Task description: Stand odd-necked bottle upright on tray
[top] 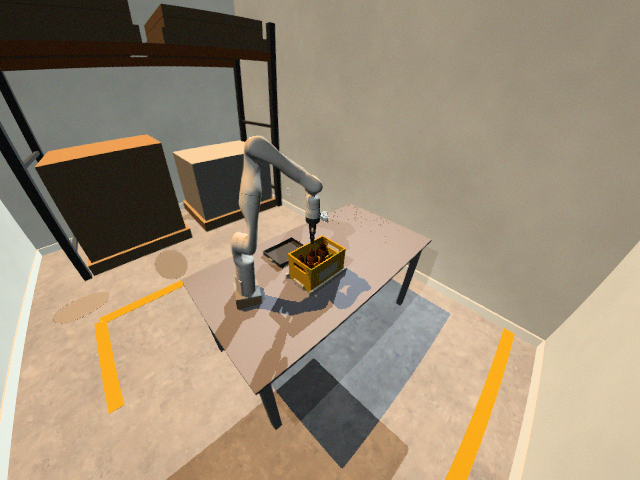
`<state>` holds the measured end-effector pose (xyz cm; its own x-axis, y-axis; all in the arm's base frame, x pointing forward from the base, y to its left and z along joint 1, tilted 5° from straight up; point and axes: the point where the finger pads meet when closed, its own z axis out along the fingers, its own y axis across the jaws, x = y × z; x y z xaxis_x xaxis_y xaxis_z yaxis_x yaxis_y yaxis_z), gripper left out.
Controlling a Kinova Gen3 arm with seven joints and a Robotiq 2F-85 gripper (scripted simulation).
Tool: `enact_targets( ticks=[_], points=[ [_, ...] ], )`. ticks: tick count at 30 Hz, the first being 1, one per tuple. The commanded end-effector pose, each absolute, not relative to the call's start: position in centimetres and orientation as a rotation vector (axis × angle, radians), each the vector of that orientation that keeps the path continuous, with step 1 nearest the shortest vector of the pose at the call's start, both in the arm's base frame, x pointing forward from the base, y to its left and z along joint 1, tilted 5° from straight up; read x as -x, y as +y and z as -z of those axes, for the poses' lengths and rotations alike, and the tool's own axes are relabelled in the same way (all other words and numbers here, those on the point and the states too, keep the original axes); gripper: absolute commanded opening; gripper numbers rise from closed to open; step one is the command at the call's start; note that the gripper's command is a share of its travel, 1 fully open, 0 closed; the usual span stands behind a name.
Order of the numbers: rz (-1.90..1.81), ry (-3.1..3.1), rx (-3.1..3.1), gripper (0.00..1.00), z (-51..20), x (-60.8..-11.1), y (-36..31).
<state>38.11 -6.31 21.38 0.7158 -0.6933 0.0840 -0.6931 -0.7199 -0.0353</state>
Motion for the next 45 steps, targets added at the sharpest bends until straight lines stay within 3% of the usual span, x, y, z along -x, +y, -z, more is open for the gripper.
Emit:
enact_targets(
  ticks=[1,45],
  points=[
    [0.145,1.175,2.908,0.64,-21.4,-38.1,-6.3],
    [0.145,1.176,2.909,0.64,-17.6,-38.5,-6.3]
  ],
)
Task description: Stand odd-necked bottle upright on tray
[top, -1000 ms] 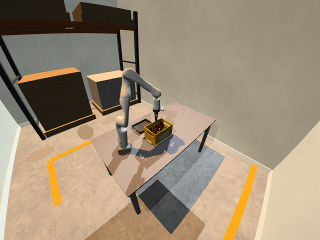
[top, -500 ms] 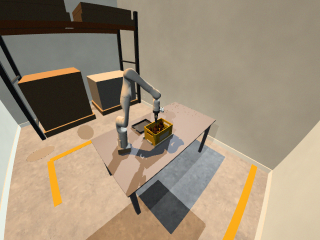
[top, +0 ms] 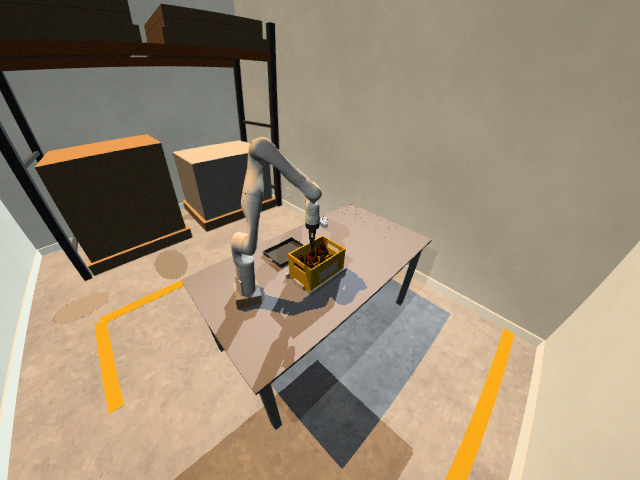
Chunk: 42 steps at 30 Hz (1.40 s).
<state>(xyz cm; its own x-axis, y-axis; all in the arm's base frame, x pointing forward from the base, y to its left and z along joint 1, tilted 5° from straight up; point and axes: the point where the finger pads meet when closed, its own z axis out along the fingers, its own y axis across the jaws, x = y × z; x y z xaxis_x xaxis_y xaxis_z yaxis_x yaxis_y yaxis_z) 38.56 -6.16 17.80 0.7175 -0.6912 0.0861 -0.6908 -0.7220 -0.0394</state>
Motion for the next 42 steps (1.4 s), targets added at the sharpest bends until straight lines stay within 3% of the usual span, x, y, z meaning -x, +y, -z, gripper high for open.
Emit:
enact_targets(
  ticks=[1,42],
  points=[
    [0.145,1.176,2.909,0.64,-17.51,-38.49,-6.31],
    [0.145,1.176,2.909,0.64,-17.14,-38.52,-6.31]
  ],
)
